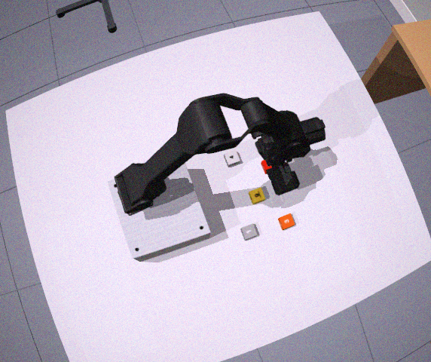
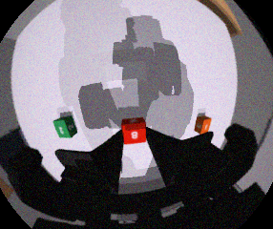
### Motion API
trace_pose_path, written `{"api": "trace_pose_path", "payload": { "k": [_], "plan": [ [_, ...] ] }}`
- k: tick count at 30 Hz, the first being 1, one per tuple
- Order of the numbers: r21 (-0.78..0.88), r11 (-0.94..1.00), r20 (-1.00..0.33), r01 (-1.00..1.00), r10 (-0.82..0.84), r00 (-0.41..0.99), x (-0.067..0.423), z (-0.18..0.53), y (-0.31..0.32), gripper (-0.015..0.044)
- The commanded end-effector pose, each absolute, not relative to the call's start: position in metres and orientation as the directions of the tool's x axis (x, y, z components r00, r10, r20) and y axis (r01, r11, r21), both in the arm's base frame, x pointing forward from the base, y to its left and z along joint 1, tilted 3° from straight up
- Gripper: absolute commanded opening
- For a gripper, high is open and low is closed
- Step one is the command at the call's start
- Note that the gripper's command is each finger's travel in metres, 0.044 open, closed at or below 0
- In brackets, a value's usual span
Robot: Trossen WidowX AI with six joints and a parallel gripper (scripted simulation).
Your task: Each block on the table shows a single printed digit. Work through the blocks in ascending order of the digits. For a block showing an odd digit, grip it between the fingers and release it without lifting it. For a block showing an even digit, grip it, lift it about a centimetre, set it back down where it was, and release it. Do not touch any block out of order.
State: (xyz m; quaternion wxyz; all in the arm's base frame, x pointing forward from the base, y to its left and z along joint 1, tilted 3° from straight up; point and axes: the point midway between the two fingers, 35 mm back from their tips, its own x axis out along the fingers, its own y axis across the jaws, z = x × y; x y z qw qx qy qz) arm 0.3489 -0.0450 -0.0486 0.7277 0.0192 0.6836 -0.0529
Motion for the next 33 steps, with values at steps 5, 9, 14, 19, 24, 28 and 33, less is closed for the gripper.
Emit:
{"api": "trace_pose_path", "payload": {
  "k": [5,9,14,19,24,28,33],
  "plan": [
    [-0.044,0.994,-0.997,0.099,-0.051,0.061,0.349,-0.049,-0.045,0.012],
    [-0.044,0.994,-0.997,0.098,-0.051,0.065,0.35,-0.048,-0.045,0.012],
    [-0.043,0.994,-0.996,0.098,-0.05,0.072,0.35,-0.043,-0.045,0.012],
    [-0.044,0.994,-0.997,0.098,-0.05,0.067,0.349,-0.038,-0.045,0.012],
    [-0.044,0.994,-0.997,0.099,-0.051,0.062,0.348,-0.034,-0.044,0.012],
    [-0.044,0.994,-0.997,0.099,-0.051,0.061,0.348,-0.034,-0.044,0.012],
    [-0.044,0.994,-0.997,0.099,-0.051,0.061,0.348,-0.034,-0.044,0.012]
  ]
}}
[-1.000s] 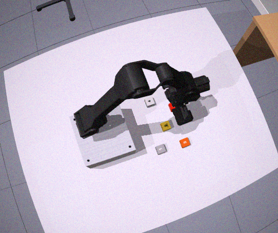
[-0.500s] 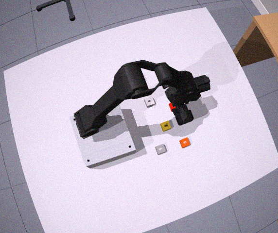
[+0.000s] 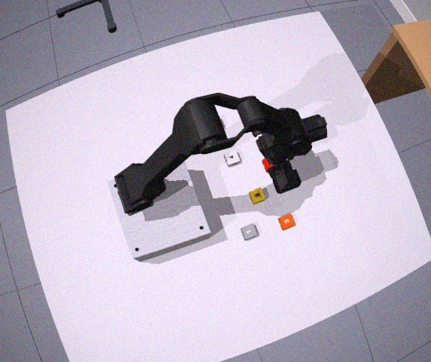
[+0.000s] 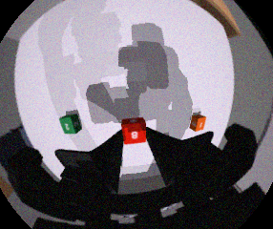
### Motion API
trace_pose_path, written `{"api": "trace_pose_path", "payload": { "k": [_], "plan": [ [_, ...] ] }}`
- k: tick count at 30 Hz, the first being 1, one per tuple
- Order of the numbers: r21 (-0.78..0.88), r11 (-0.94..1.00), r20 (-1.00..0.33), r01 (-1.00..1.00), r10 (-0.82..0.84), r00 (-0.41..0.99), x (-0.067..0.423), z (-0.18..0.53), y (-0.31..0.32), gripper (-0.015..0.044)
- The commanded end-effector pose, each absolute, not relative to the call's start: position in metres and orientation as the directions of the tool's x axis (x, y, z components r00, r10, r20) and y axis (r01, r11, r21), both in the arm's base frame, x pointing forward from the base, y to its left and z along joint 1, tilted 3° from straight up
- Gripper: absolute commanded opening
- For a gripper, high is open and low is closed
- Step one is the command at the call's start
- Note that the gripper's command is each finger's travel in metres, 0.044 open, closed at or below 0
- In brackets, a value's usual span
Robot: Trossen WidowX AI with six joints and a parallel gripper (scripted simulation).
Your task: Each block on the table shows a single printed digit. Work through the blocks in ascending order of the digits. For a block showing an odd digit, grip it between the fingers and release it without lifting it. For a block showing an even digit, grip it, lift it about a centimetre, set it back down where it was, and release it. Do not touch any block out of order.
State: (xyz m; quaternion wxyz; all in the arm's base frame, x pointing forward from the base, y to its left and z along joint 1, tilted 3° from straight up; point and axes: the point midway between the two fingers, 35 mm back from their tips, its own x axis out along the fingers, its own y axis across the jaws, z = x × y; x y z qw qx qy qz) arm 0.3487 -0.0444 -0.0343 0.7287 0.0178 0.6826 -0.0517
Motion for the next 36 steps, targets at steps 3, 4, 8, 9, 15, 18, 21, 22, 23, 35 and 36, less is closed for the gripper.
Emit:
{"api": "trace_pose_path", "payload": {
  "k": [3,4,8,9,15,18,21,22,23,35,36],
  "plan": [
    [-0.044,0.994,-0.997,0.099,-0.051,0.061,0.348,-0.034,-0.044,0.012],
    [-0.044,0.994,-0.997,0.099,-0.051,0.061,0.348,-0.034,-0.044,0.012],
    [-0.044,0.994,-0.997,0.099,-0.051,0.061,0.349,-0.038,-0.044,0.012],
    [-0.044,0.994,-0.997,0.099,-0.051,0.061,0.349,-0.039,-0.045,0.012],
    [-0.044,0.994,-0.997,0.099,-0.051,0.061,0.349,-0.048,-0.045,0.012],
    [-0.044,0.994,-0.997,0.099,-0.051,0.061,0.349,-0.049,-0.045,0.012],
    [-0.044,0.994,-0.997,0.099,-0.051,0.061,0.349,-0.049,-0.045,0.012],
    [-0.044,0.994,-0.997,0.099,-0.051,0.061,0.349,-0.049,-0.045,0.012],
    [-0.044,0.994,-0.997,0.099,-0.051,0.061,0.349,-0.049,-0.045,0.012],
    [-0.044,0.994,-0.997,0.099,-0.051,0.061,0.349,-0.049,-0.045,0.0356],
    [-0.044,0.994,-0.997,0.099,-0.051,0.061,0.349,-0.049,-0.045,0.0383]
  ]
}}
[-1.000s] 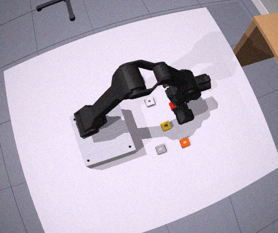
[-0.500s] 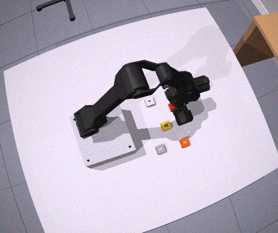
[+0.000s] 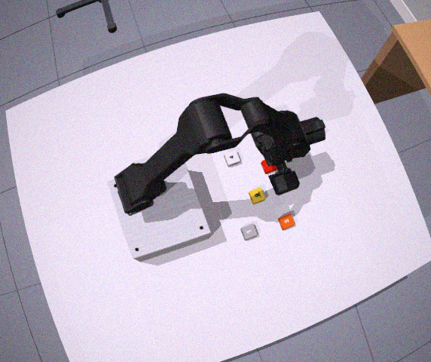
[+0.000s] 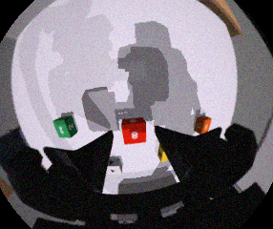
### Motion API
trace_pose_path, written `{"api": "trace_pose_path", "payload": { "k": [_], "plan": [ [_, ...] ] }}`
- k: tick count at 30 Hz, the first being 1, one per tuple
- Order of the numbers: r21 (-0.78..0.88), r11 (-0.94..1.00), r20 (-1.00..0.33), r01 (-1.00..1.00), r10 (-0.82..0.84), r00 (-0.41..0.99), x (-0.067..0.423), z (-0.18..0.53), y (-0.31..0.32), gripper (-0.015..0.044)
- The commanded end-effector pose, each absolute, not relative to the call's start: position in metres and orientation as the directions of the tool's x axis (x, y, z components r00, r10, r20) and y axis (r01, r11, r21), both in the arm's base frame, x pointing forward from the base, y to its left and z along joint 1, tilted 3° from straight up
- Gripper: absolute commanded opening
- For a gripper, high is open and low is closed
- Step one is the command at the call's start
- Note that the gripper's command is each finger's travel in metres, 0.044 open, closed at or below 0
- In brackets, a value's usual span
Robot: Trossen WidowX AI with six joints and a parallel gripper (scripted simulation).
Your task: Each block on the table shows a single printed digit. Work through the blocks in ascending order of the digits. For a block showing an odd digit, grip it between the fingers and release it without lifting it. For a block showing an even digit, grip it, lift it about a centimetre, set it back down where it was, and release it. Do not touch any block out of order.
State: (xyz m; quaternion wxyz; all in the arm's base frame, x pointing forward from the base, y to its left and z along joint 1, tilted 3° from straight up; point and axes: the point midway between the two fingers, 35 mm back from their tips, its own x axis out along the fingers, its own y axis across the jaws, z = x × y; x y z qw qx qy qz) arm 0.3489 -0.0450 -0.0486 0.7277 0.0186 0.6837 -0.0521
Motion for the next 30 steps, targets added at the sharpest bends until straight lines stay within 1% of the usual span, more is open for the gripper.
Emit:
{"api": "trace_pose_path", "payload": {
  "k": [1,4,7,11,13,16,21,22,30],
  "plan": [
    [-0.044,0.994,-0.997,0.099,-0.051,0.061,0.349,-0.049,-0.045,0.04],
    [-0.044,0.994,-0.997,0.099,-0.051,0.061,0.349,-0.046,-0.045,0.04],
    [-0.044,0.994,-0.997,0.099,-0.051,0.062,0.348,-0.016,-0.043,0.04],
    [-0.044,0.994,-0.997,0.099,-0.05,0.062,0.347,-0.013,-0.043,0.04],
    [-0.044,0.994,-0.997,0.099,-0.05,0.062,0.348,0.005,-0.043,0.0348],
    [-0.044,0.994,-0.997,0.099,-0.05,0.062,0.344,0.064,-0.039,0.0269],
    [-0.044,0.994,-0.997,0.099,-0.05,0.062,0.343,0.068,-0.039,0.0138],
    [-0.044,0.994,-0.997,0.099,-0.05,0.062,0.343,0.068,-0.039,0.012],
    [-0.044,0.994,-0.997,0.099,-0.05,0.062,0.343,0.068,-0.039,0.012]
  ]
}}
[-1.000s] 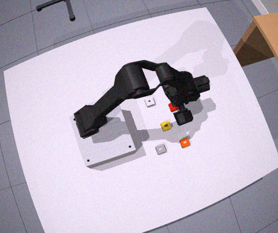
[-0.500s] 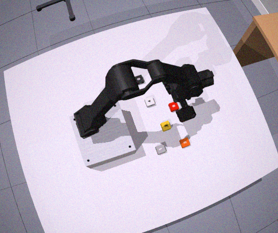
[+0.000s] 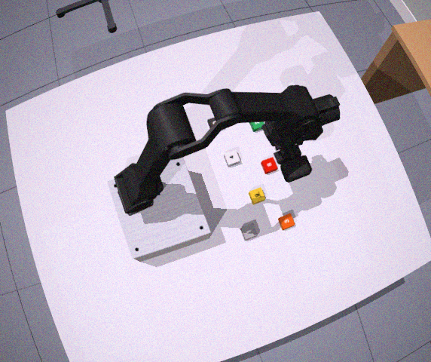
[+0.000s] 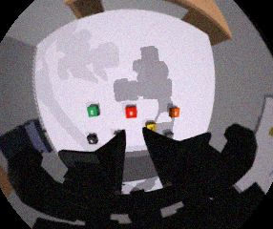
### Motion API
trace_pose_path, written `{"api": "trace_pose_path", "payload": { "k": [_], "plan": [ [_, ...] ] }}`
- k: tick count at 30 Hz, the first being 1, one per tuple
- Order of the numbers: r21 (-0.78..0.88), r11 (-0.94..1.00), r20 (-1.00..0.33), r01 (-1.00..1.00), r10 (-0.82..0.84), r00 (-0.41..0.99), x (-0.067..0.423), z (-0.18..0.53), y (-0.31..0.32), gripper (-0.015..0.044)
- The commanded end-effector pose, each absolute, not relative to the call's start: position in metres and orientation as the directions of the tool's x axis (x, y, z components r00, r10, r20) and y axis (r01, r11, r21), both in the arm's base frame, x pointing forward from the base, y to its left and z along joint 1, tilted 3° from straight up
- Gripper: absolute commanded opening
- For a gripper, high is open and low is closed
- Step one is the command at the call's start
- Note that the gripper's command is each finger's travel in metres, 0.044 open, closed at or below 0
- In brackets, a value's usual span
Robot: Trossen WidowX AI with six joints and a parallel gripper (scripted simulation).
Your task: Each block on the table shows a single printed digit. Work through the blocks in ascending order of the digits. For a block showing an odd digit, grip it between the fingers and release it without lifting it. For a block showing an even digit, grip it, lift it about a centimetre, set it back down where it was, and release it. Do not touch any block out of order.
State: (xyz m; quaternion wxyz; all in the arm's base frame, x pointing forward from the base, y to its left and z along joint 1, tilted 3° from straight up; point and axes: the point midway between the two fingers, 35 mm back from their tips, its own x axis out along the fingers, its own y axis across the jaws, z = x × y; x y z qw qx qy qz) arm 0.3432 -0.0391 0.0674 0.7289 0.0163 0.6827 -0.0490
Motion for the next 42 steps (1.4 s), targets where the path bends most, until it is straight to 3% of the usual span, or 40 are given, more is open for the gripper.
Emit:
{"api": "trace_pose_path", "payload": {
  "k": [1,7,11,17,22,42],
  "plan": [
    [-0.044,0.994,-0.997,0.099,-0.05,0.062,0.341,0.068,-0.041,0.012],
    [-0.051,0.994,-0.997,0.098,-0.056,0.057,0.289,0.068,-0.102,0.012],
    [-0.051,0.994,-0.997,0.098,-0.057,0.057,0.282,0.068,-0.108,0.012],
    [-0.052,0.994,-0.997,0.098,-0.057,0.056,0.286,-0.01,-0.112,0.0278],
    [-0.052,0.994,-0.997,0.098,-0.057,0.056,0.286,-0.013,-0.112,0.04],
    [-0.052,0.994,-0.997,0.098,-0.057,0.056,0.287,-0.042,-0.114,0.04]
  ]
}}
